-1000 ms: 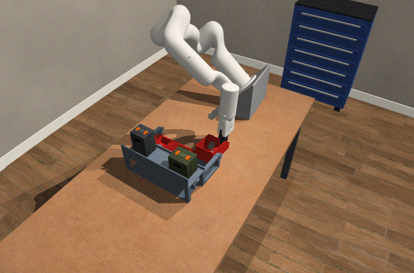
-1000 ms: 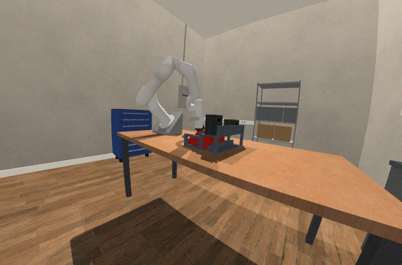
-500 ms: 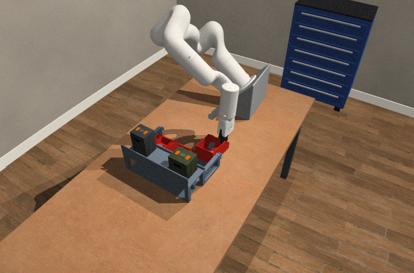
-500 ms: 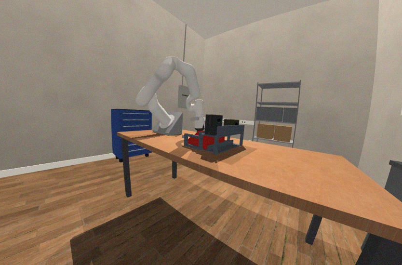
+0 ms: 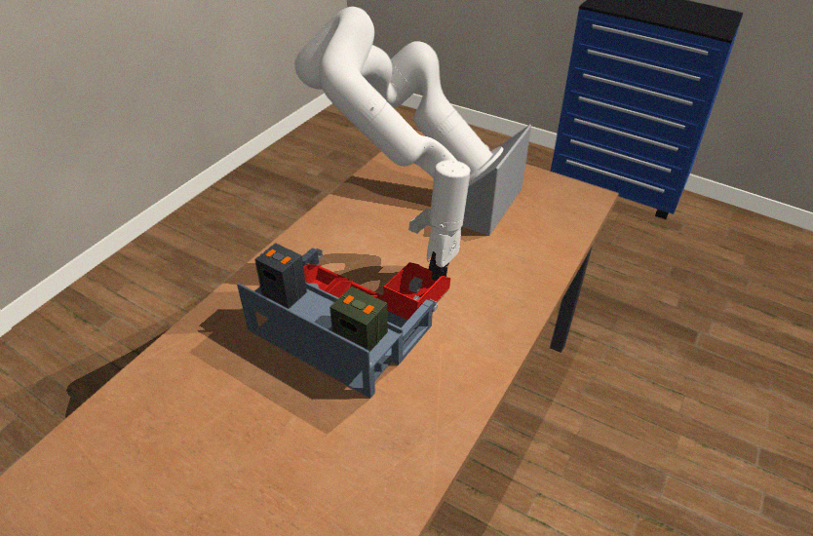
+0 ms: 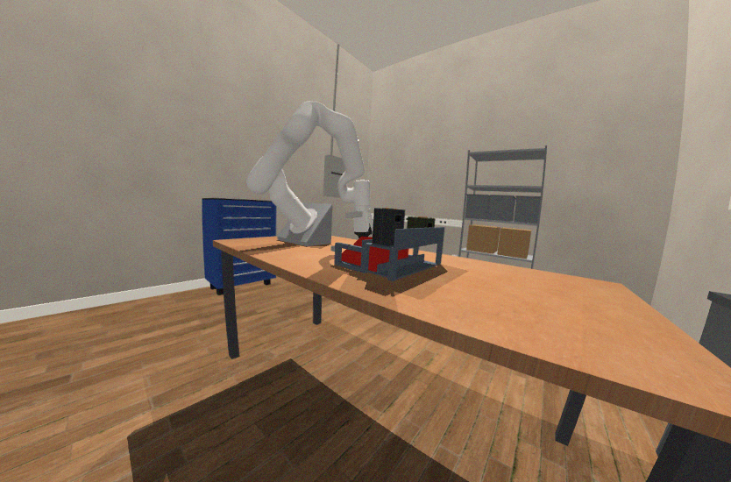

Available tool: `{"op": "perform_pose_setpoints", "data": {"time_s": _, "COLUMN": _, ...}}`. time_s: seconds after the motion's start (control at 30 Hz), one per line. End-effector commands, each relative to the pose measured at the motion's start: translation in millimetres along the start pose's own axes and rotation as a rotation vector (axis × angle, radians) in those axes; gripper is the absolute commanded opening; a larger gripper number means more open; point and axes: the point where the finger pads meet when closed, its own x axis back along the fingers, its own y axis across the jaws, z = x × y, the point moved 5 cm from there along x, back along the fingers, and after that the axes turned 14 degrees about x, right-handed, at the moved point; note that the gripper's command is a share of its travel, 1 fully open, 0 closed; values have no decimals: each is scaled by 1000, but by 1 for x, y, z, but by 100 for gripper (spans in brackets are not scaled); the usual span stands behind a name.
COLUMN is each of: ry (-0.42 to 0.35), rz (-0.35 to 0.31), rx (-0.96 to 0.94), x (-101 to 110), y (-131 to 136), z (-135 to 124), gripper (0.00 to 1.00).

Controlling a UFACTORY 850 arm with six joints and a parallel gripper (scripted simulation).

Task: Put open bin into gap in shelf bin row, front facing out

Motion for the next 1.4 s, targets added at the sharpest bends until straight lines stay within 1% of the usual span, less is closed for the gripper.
{"op": "perform_pose_setpoints", "data": {"time_s": 0.0, "ry": 0, "rz": 1, "rx": 0, "x": 2, "y": -1, "z": 0, "gripper": 0}}
{"op": "perform_pose_setpoints", "data": {"time_s": 0.23, "ry": 0, "rz": 1, "rx": 0, "x": 2, "y": -1, "z": 0, "gripper": 0}}
{"op": "perform_pose_setpoints", "data": {"time_s": 0.4, "ry": 0, "rz": 1, "rx": 0, "x": 13, "y": -2, "z": 0, "gripper": 0}}
{"op": "perform_pose_setpoints", "data": {"time_s": 0.8, "ry": 0, "rz": 1, "rx": 0, "x": 13, "y": -2, "z": 0, "gripper": 0}}
{"op": "perform_pose_setpoints", "data": {"time_s": 0.97, "ry": -15, "rz": -57, "rx": 0, "x": 13, "y": -5, "z": 1, "gripper": 0}}
{"op": "perform_pose_setpoints", "data": {"time_s": 1.37, "ry": -15, "rz": -57, "rx": 0, "x": 13, "y": -5, "z": 1, "gripper": 0}}
